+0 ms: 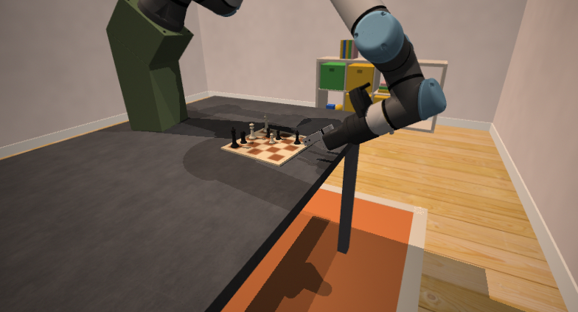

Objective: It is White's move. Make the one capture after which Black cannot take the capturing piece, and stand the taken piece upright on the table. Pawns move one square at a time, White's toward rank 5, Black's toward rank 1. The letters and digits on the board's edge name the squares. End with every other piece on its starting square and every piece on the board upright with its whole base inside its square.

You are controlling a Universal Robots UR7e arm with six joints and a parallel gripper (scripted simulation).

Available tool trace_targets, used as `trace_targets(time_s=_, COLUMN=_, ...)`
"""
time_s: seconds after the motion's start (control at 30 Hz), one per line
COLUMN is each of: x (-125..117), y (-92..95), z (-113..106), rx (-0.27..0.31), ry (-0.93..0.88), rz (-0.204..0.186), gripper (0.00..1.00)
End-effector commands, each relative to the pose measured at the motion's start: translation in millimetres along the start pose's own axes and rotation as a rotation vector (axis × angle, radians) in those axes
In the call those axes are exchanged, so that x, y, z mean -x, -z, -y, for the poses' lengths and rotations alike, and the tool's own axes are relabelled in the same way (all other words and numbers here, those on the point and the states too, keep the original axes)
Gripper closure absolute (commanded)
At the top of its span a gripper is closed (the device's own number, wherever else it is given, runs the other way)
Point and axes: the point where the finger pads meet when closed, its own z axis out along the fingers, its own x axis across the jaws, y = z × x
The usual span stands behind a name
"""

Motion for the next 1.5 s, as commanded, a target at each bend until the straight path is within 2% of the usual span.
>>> trace_targets(time_s=0.0, x=2.2, y=21.3, z=29.6, rx=0.003, ry=-0.002, rz=0.001, gripper=0.00)
trace_targets(time_s=0.07, x=2.4, y=29.0, z=41.1, rx=0.003, ry=-0.002, rz=0.001, gripper=0.00)
trace_targets(time_s=0.13, x=2.4, y=29.0, z=41.1, rx=0.003, ry=-0.002, rz=0.001, gripper=0.00)
trace_targets(time_s=0.27, x=2.8, y=41.6, z=59.8, rx=0.003, ry=-0.002, rz=0.001, gripper=0.00)
trace_targets(time_s=0.4, x=2.9, y=46.8, z=67.5, rx=0.003, ry=-0.002, rz=0.001, gripper=0.00)
trace_targets(time_s=0.93, x=2.0, y=46.0, z=63.2, rx=0.014, ry=-0.005, rz=0.001, gripper=0.00)
trace_targets(time_s=1.27, x=5.2, y=42.4, z=62.2, rx=0.046, ry=-0.021, rz=-0.003, gripper=0.00)
trace_targets(time_s=1.47, x=8.8, y=35.3, z=60.9, rx=0.094, ry=-0.043, rz=-0.008, gripper=0.00)
